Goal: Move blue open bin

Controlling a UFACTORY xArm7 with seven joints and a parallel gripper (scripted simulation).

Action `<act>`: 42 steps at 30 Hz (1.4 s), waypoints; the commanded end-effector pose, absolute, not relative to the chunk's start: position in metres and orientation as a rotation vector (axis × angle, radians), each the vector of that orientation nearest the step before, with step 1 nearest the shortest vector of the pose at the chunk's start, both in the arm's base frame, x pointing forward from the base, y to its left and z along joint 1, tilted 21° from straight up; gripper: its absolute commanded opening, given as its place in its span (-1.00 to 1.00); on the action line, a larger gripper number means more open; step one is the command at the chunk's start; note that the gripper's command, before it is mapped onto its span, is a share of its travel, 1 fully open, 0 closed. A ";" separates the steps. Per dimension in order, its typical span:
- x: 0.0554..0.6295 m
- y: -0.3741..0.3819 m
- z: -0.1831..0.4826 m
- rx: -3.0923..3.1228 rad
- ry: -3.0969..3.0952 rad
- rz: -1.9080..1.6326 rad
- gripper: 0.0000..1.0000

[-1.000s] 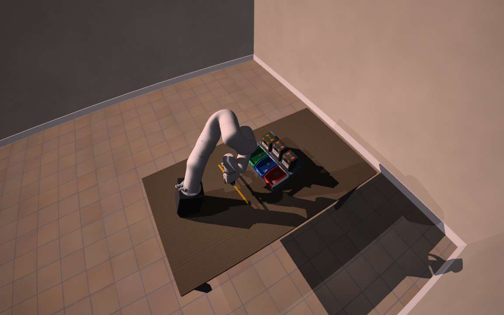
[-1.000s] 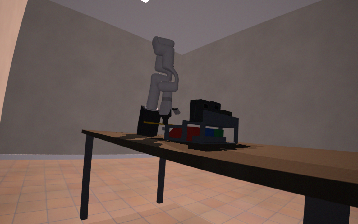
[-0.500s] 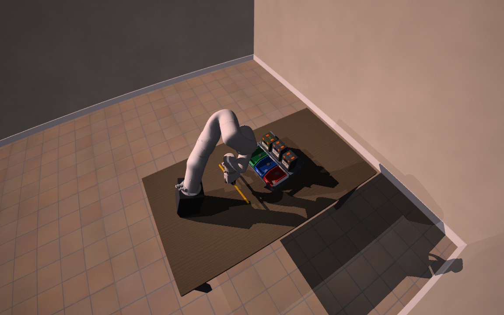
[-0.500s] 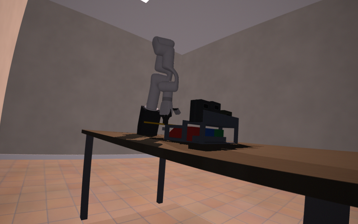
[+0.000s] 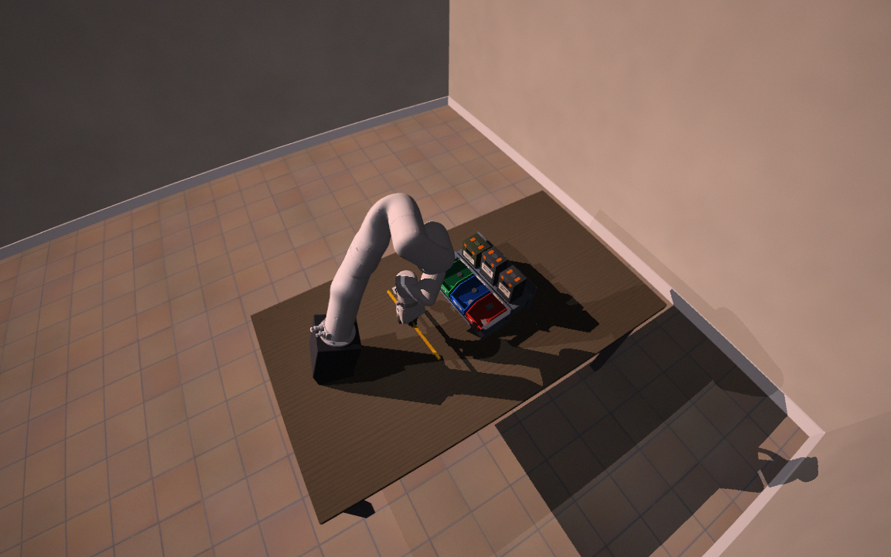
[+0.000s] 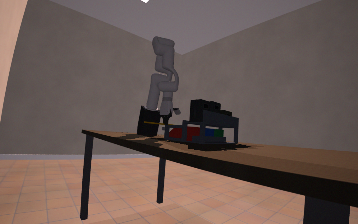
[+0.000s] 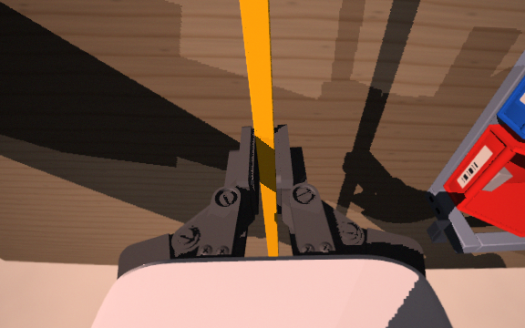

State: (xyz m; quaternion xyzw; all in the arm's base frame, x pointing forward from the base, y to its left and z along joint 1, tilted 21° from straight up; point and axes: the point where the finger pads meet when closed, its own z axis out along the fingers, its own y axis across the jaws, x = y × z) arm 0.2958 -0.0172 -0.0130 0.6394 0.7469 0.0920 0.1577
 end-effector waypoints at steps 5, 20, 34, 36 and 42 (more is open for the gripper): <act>0.297 -0.017 -0.012 1.828 2.136 0.263 -1.00; 0.304 -0.018 -0.031 1.828 2.136 0.263 -1.00; 0.312 -0.020 -0.049 1.828 2.136 0.263 -1.00; 0.312 -0.020 -0.049 1.828 2.136 0.263 -1.00; 0.312 -0.020 -0.049 1.828 2.136 0.263 -1.00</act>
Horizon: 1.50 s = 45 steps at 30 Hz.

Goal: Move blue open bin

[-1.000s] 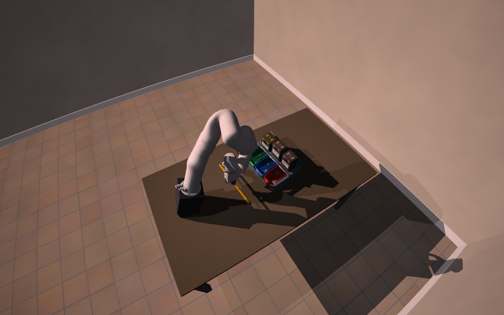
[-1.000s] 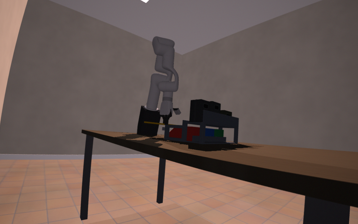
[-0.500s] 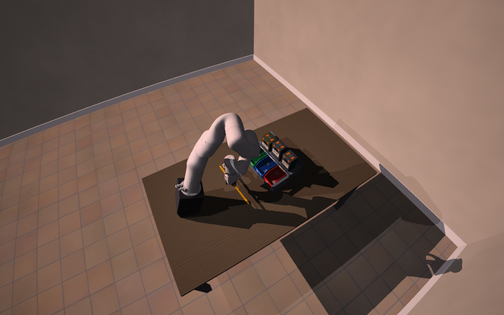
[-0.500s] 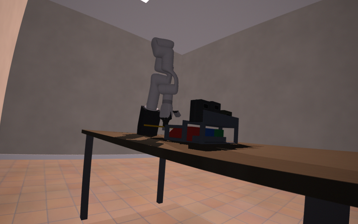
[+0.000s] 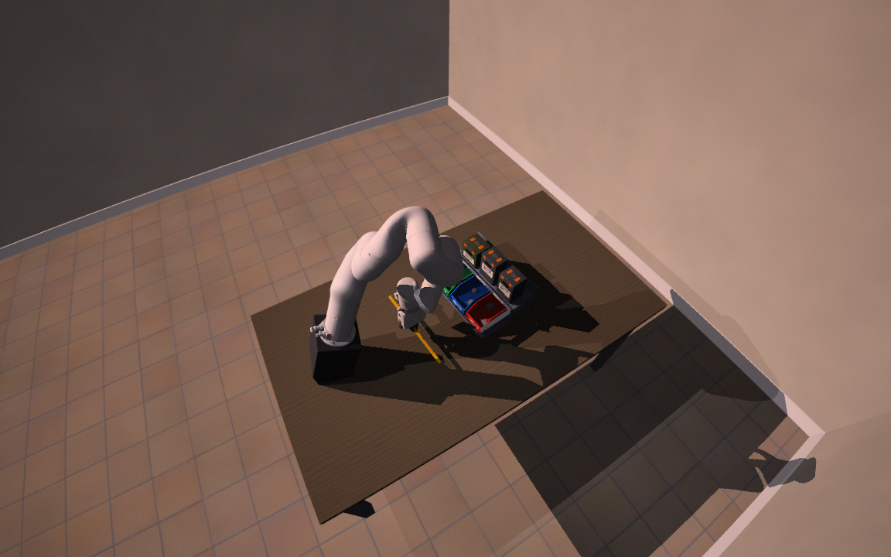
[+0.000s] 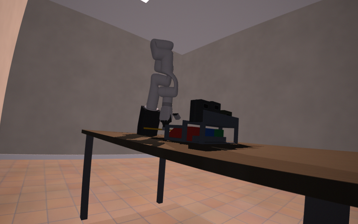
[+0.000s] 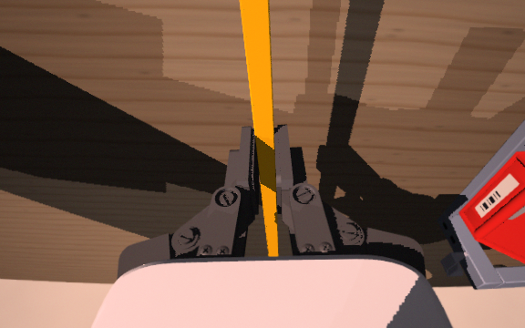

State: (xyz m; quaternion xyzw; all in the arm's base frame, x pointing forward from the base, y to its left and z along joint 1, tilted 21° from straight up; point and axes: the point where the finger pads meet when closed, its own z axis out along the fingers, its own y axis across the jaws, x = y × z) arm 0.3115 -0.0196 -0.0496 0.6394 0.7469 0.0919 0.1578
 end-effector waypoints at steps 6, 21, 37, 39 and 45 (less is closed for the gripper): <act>0.316 -0.020 -0.060 1.828 2.136 0.263 -1.00; 0.321 -0.021 -0.071 1.828 2.136 0.264 -1.00; 0.327 -0.022 -0.086 1.828 2.137 0.263 -1.00; 0.328 -0.022 -0.090 1.828 2.137 0.264 -1.00; 0.330 -0.022 -0.095 1.828 2.137 0.264 -1.00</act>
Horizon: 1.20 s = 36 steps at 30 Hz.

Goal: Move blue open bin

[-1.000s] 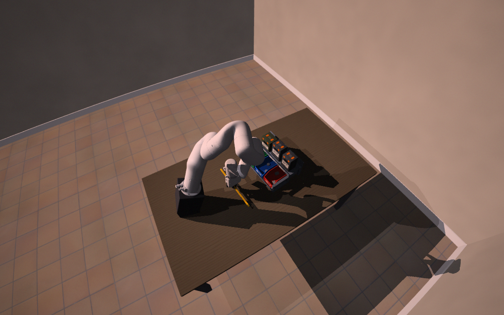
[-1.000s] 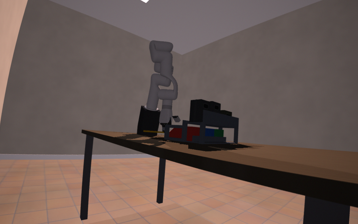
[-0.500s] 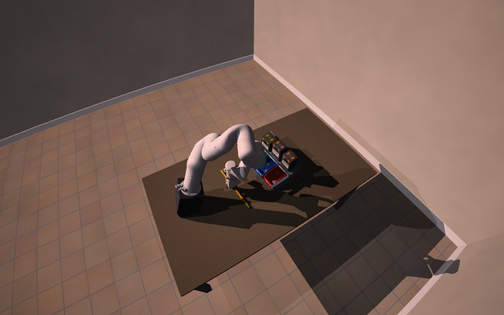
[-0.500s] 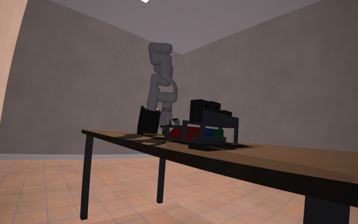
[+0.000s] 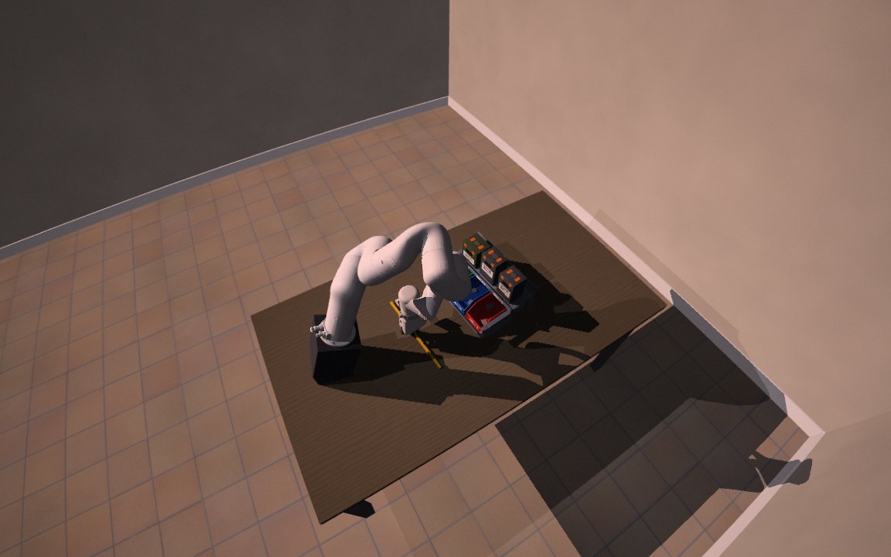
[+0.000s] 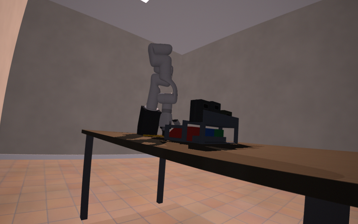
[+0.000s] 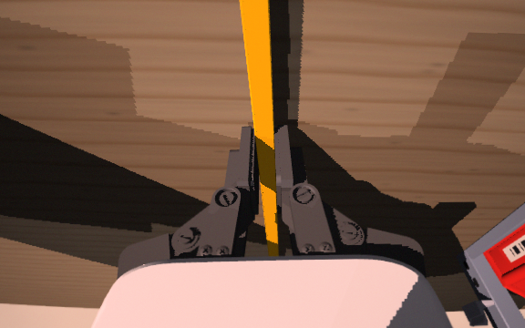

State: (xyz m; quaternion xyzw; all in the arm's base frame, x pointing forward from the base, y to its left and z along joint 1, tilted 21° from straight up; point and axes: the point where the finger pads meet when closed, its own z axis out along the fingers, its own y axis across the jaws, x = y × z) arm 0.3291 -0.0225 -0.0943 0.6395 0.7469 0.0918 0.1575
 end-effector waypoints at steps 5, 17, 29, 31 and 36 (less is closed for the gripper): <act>0.330 -0.022 -0.095 1.828 2.137 0.264 -1.00; 0.330 -0.022 -0.095 1.828 2.137 0.264 1.00; 0.330 -0.022 -0.095 1.828 2.137 0.264 1.00; 0.330 -0.022 -0.095 1.828 2.137 0.264 1.00; 0.330 -0.022 -0.095 1.828 2.137 0.264 1.00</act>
